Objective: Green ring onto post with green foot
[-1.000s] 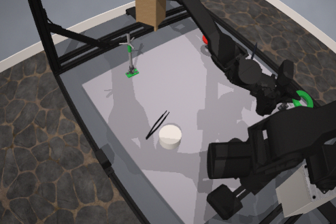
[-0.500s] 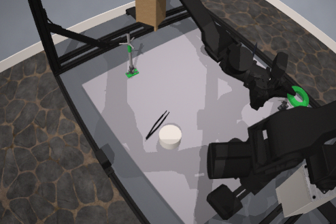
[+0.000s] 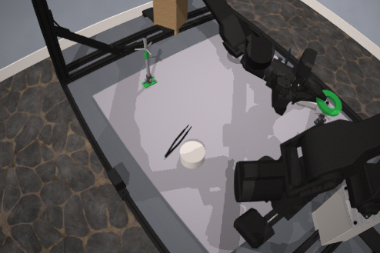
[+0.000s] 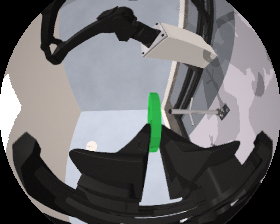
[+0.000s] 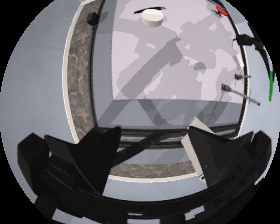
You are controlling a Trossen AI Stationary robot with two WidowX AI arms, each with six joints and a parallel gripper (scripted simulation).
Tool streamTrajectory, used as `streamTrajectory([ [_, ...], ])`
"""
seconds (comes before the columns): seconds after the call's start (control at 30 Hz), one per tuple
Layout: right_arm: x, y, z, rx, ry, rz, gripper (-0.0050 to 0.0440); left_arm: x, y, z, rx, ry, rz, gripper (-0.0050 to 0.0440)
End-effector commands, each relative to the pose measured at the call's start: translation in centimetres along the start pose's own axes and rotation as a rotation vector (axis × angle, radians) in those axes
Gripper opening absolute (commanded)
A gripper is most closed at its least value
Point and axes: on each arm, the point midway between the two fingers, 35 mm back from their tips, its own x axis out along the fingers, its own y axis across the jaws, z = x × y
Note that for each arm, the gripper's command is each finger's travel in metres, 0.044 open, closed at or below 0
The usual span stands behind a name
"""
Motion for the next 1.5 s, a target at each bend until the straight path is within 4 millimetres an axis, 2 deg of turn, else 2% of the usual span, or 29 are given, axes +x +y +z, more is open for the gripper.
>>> streamTrajectory([
  [0.0,0.0,-0.1,0.0,0.005,-0.003,-0.005,0.0400,-1.4,1.2,0.3,-0.004,-0.037,0.016,0.0000],
  [0.2,0.0,-0.1,0.0,0.005,-0.003,-0.005,0.0400,-3.0,1.6,0.1,-0.002,-0.076,0.021,0.0000],
  [0.27,0.0,-0.1,0.0,0.005,-0.003,-0.005,0.0400,-3.0,1.6,0.1,-0.002,-0.076,0.021,0.0000],
  [0.77,0.0,-0.1,0.0,0.005,-0.003,-0.005,0.0400,-7.6,2.4,-0.7,0.006,-0.174,0.036,0.0000],
  [0.83,0.0,-0.1,0.0,0.005,-0.003,-0.005,0.0400,-7.6,2.4,-0.7,0.006,-0.174,0.036,0.0000],
  [1.33,0.0,-0.1,0.0,0.005,-0.003,-0.005,0.0400,-12.7,3.0,-1.8,0.017,-0.272,0.058,0.0000],
  [1.47,0.0,-0.1,0.0,0.005,-0.003,-0.005,0.0400,-13.4,3.1,-2.0,0.019,-0.286,0.062,0.0000],
])
